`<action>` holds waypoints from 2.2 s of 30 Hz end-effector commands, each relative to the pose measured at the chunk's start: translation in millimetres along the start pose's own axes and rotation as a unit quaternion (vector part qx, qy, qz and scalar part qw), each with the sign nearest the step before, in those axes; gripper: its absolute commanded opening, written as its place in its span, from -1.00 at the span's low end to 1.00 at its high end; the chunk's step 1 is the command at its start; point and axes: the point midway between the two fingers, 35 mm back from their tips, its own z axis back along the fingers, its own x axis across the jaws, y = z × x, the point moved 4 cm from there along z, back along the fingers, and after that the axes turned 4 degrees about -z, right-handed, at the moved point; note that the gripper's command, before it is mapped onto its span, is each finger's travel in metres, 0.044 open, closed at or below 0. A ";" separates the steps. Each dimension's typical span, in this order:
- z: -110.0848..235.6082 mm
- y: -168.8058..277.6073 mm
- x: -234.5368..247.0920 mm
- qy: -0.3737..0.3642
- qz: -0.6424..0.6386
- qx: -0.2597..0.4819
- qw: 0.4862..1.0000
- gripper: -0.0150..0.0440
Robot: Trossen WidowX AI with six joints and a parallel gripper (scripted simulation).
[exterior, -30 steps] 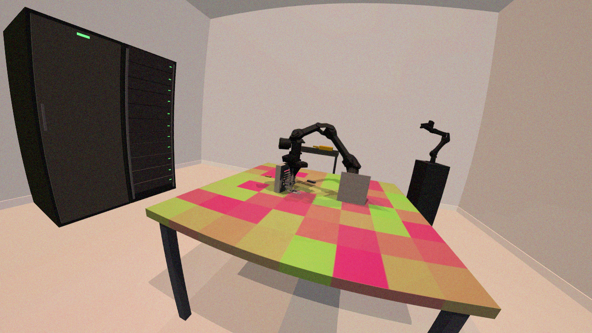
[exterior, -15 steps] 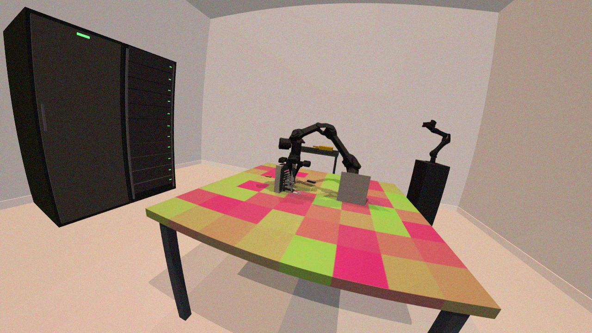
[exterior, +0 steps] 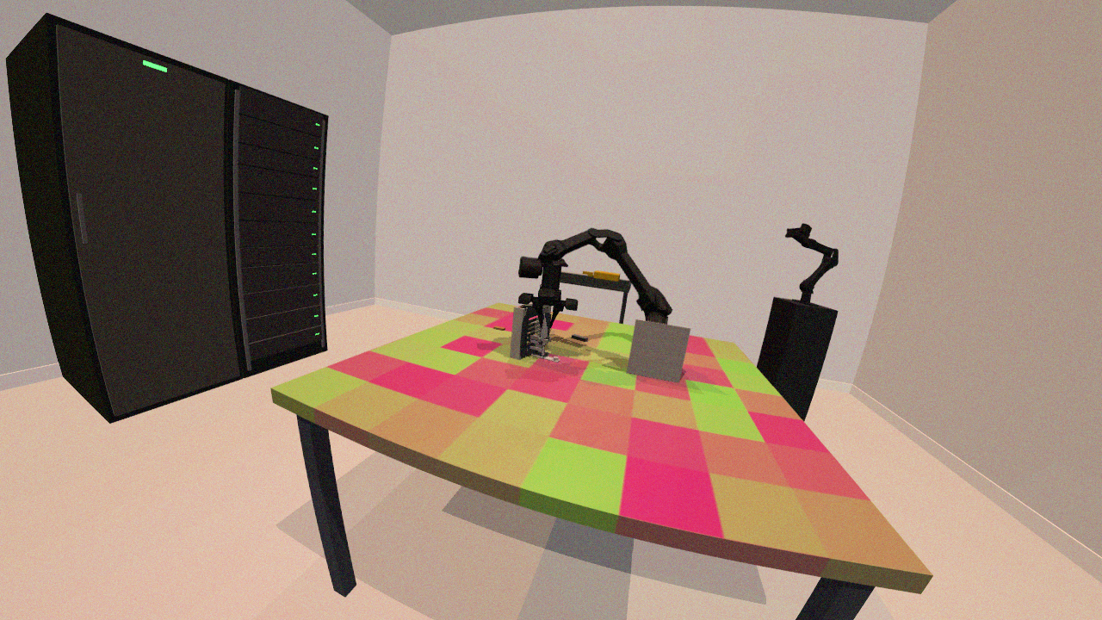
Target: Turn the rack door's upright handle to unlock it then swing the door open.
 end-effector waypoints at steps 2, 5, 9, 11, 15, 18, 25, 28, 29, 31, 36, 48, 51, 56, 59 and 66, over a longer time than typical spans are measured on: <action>-1.8 1.9 -0.2 -0.001 0.003 0.004 1.000 0.35; -1.8 1.9 -0.2 -0.001 -0.001 0.004 1.000 0.47; -1.8 1.9 -0.2 0.000 -0.083 0.004 0.997 0.47; -1.8 1.8 -0.2 0.000 -0.133 0.004 0.991 0.47; -1.8 1.8 -0.2 0.000 -0.230 0.004 0.973 0.47; -1.8 1.8 -0.2 0.001 -0.302 0.004 0.953 0.47; -1.7 1.8 -0.2 0.001 -0.462 0.004 0.887 0.47; -1.7 1.8 -0.3 0.002 -0.526 0.004 0.850 0.47; -1.7 1.8 -0.3 0.002 -0.547 0.003 0.837 0.47; -1.7 1.8 -0.3 0.002 -0.588 0.003 0.809 0.47; -1.7 1.8 -0.3 0.002 -0.683 0.003 0.730 0.47; -1.7 1.8 -0.3 0.003 -0.867 0.002 0.498 0.47; -1.7 1.8 -0.3 0.003 -0.902 0.002 0.432 0.47; -1.7 1.8 -0.2 0.004 -0.948 0.002 0.317 0.47; -1.7 1.8 -0.2 0.004 -0.969 0.001 0.246 0.47; -1.8 1.8 -0.2 0.004 -0.997 0.001 0.075 0.47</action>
